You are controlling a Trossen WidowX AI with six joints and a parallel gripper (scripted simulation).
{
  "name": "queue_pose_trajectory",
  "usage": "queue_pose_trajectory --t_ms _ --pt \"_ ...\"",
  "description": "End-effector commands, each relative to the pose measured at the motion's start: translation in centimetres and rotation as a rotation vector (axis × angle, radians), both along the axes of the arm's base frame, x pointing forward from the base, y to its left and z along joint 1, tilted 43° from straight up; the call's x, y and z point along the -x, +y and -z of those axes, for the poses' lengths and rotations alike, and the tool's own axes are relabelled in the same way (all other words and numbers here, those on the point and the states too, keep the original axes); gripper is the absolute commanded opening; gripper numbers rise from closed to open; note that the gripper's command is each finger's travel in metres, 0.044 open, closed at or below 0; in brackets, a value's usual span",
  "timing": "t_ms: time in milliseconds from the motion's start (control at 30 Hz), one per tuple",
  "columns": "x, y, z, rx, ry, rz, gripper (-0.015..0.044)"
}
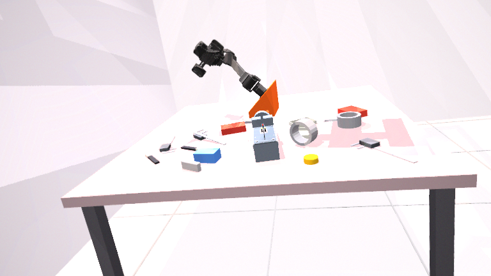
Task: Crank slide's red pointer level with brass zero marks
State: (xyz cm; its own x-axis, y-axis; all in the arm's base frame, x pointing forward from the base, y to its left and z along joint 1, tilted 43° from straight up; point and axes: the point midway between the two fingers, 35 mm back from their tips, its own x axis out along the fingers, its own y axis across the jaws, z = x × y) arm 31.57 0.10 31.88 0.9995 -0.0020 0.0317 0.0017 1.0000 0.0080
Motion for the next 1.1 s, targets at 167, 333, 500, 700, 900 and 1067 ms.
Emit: queue_pose_trajectory --t_ms 167,333,500,700,900,1067 --pt "-2.0 0.0 1.1 0.011 0.076 0.033 0.0440" --pt "-4.2 0.2 2.5 0.030 0.160 0.068 0.0440" --pt "-6.3 0.5 4.2 0.057 0.244 0.101 0.0440" --pt "-8.7 1.0 6.5 0.099 0.342 0.140 0.0440" --pt "-10.8 1.7 9.0 0.154 0.438 0.180 0.0440" --pt "-12.4 2.3 11.3 0.208 0.515 0.212 0.0440"
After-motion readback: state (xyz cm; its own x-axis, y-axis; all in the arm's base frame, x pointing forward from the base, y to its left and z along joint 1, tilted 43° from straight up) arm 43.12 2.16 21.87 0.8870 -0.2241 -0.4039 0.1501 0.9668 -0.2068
